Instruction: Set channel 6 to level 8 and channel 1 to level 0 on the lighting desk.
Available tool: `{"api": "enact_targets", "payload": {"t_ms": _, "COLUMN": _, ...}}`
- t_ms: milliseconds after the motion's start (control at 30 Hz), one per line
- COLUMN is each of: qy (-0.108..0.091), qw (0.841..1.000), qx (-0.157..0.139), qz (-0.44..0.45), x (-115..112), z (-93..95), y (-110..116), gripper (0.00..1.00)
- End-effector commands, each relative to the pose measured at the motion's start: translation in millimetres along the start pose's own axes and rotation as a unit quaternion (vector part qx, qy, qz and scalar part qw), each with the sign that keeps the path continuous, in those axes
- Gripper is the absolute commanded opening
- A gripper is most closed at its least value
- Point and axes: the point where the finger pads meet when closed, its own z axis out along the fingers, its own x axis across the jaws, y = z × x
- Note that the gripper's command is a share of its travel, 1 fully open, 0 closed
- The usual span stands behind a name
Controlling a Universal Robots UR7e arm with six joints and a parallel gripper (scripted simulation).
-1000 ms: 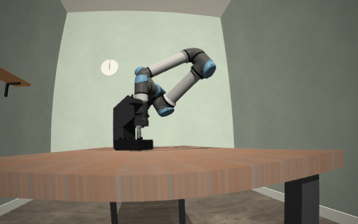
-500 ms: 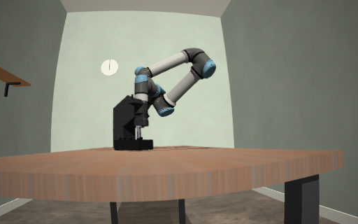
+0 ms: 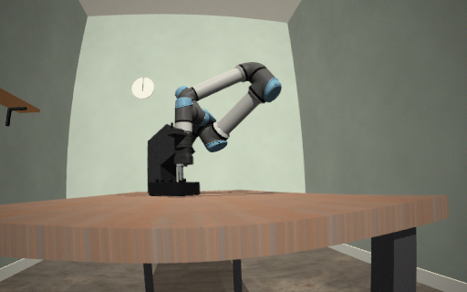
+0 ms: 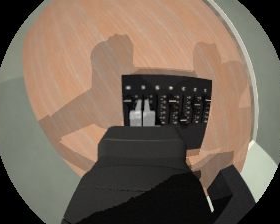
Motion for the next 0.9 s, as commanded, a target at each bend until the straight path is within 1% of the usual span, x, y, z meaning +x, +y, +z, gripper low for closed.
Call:
{"api": "enact_targets", "payload": {"t_ms": 0, "qy": 0.0, "qw": 1.0, "qx": 0.0, "qz": 0.0, "x": -0.1, "z": -0.3, "y": -1.2, "gripper": 0.0}}
{"api": "enact_targets", "payload": {"t_ms": 200, "qy": 0.0, "qw": 1.0, "qx": 0.0, "qz": 0.0, "x": -0.1, "z": -2.9, "y": -1.2, "gripper": 0.0}}
{"api": "enact_targets", "payload": {"t_ms": 367, "qy": 0.0, "qw": 1.0, "qx": 0.0, "qz": 0.0, "x": -0.1, "z": -14.1, "y": -1.2, "gripper": 0.0}}
{"api": "enact_targets", "payload": {"t_ms": 433, "qy": 0.0, "qw": 1.0, "qx": 0.0, "qz": 0.0, "x": -0.1, "z": -14.1, "y": -1.2, "gripper": 0.0}}
{"api": "enact_targets", "payload": {"t_ms": 700, "qy": 0.0, "qw": 1.0, "qx": 0.0, "qz": 0.0, "x": -0.1, "z": -36.1, "y": -1.2, "gripper": 0.0}}
{"api": "enact_targets", "payload": {"t_ms": 867, "qy": 0.0, "qw": 1.0, "qx": 0.0, "qz": 0.0, "x": -0.1, "z": -40.3, "y": -1.2, "gripper": 0.0}}
